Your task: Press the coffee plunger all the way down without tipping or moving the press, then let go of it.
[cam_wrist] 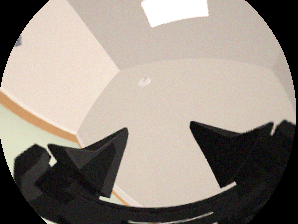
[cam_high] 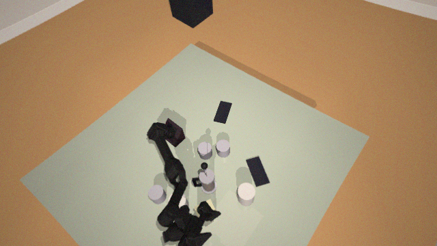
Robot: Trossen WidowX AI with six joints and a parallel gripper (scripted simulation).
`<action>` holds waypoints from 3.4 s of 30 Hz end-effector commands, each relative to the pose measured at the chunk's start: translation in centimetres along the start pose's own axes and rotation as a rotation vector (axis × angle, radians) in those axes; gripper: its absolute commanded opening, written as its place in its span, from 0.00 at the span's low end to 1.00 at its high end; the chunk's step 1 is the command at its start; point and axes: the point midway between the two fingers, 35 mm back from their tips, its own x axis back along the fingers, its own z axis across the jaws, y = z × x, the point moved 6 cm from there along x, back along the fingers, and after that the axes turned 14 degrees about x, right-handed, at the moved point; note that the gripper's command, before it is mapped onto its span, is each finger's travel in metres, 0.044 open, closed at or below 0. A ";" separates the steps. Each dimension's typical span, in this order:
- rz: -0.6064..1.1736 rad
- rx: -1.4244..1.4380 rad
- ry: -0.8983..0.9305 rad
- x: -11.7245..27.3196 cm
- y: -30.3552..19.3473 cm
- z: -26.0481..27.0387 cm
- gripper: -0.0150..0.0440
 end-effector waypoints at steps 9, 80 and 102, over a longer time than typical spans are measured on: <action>0.073 0.173 -0.070 3.0 1.5 -4.2 1.00; 0.573 3.132 0.233 14.5 47.7 -14.4 1.00; -2.668 3.420 1.682 -2.1 39.6 10.3 1.00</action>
